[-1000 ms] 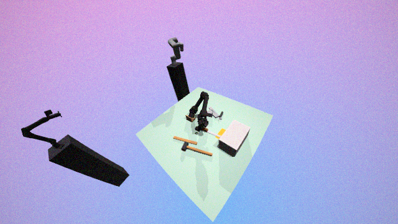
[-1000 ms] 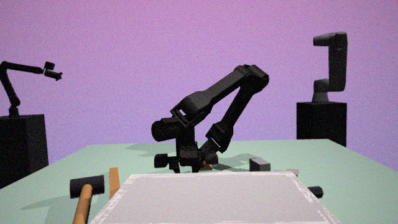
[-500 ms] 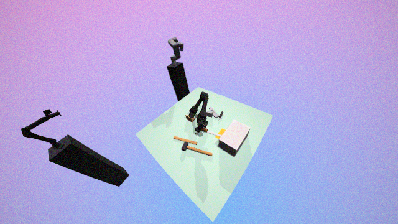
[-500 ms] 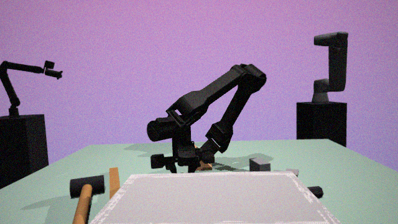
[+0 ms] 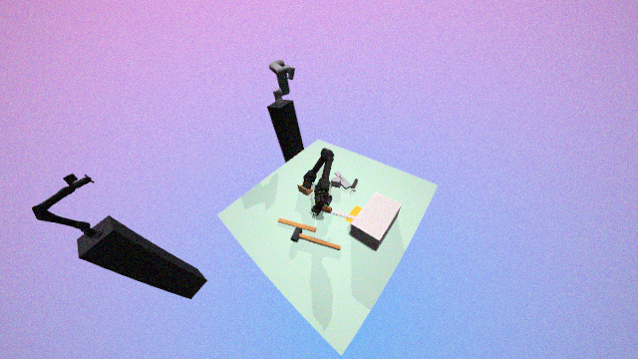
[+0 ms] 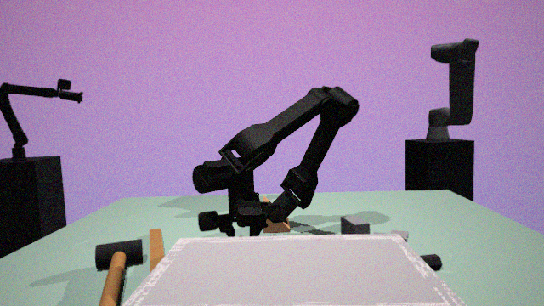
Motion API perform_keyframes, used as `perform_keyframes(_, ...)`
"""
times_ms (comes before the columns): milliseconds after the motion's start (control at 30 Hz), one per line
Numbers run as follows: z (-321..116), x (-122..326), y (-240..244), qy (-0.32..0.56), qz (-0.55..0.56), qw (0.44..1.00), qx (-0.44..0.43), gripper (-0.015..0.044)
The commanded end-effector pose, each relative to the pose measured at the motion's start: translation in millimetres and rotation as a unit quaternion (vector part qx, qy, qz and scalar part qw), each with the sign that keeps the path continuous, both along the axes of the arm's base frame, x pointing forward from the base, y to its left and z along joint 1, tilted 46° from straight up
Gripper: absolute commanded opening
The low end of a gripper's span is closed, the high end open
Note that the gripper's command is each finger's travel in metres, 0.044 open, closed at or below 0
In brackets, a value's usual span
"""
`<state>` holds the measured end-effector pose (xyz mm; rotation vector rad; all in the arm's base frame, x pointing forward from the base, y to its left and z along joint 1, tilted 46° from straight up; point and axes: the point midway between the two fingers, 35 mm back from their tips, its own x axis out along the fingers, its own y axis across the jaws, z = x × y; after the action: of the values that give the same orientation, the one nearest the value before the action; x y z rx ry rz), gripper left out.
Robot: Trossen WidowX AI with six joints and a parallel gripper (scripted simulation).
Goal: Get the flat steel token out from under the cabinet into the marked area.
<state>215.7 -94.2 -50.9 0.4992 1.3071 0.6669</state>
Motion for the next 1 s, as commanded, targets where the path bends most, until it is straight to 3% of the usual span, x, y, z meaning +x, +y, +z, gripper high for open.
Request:
perform_keyframes(0,-3.5,-0.3,-4.6,-0.003,0.001,1.0,0.0,0.0)
perform_keyframes(967,-25.0,-3.0,-27.1,-0.014,0.013,1.0,-0.003,0.0)
